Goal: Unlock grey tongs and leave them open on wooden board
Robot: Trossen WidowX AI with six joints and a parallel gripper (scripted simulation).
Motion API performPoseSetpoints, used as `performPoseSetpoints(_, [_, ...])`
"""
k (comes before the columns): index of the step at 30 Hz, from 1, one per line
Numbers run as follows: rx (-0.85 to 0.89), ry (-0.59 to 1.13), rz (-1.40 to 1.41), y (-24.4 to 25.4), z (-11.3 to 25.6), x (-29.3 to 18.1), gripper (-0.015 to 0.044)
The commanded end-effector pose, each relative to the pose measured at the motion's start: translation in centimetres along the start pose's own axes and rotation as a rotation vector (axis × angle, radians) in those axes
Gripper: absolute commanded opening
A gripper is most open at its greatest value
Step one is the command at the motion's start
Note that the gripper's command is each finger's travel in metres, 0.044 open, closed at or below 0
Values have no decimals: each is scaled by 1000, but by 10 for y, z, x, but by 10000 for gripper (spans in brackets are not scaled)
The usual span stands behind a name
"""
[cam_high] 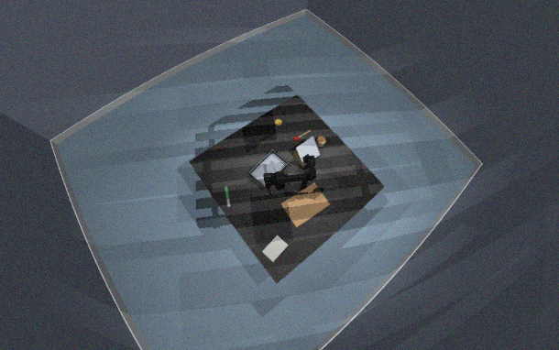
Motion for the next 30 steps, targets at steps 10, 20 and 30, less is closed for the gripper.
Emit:
performPoseSetpoints(10, [-20, -10, -289, 34, 24, 70, -150])
performPoseSetpoints(20, [-22, -12, -397, 48, 27, 92, -150])
performPoseSetpoints(30, [-32, -16, -616, 78, 28, 130, -150])
Point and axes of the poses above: the point midway between the two fingers, 35 mm back from their tips, its own z axis back along the fingers, its own y axis across the jaws, x = y × z, the point moved 1 cm from there along z, back along the fingers, and after that the axes turned 5 degrees about z, right-handed, at the moved point
